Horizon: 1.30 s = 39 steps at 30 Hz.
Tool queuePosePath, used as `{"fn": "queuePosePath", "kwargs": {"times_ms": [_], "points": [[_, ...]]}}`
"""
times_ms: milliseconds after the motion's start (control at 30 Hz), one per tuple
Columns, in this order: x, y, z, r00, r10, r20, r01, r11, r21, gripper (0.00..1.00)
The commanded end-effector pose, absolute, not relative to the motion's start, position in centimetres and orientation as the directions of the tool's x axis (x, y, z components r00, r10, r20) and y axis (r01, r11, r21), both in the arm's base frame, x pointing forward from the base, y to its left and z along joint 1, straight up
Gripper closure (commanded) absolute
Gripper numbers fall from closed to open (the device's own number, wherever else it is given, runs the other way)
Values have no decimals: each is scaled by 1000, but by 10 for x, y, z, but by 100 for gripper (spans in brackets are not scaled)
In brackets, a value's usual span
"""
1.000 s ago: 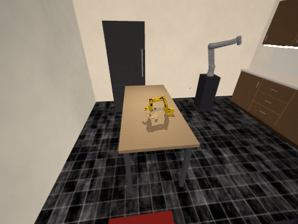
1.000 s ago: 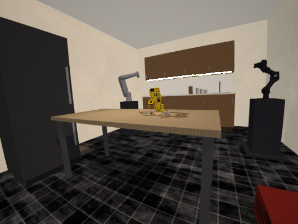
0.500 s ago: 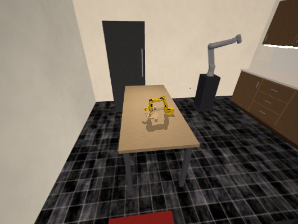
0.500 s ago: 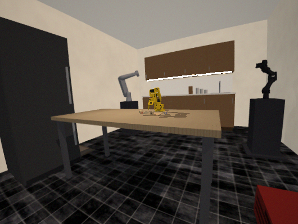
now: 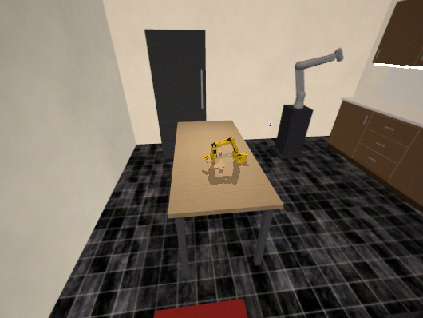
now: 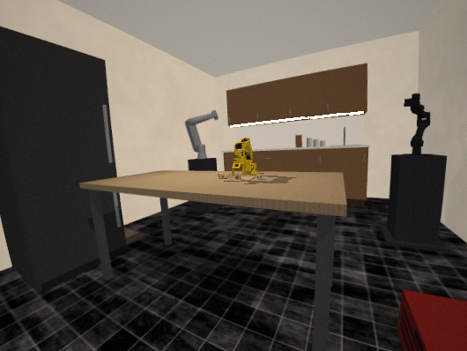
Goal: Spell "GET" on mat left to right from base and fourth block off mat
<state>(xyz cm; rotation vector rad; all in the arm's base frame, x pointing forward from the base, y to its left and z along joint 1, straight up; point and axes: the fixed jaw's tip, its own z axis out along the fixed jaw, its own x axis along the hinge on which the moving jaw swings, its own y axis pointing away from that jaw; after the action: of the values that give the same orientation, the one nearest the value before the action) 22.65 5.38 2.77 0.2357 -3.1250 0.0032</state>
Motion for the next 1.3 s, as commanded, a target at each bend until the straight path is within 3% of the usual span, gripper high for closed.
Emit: {"fn": "queuePosePath", "kwargs": {"times_ms": [0,700,1267], "points": [[234,55,36,-987,-149,-65,-150,989,3,68],[234,54,31,-987,-149,-65,-150,989,3,69],[234,49,31,-987,-149,-66,-150,989,2,77]]}}
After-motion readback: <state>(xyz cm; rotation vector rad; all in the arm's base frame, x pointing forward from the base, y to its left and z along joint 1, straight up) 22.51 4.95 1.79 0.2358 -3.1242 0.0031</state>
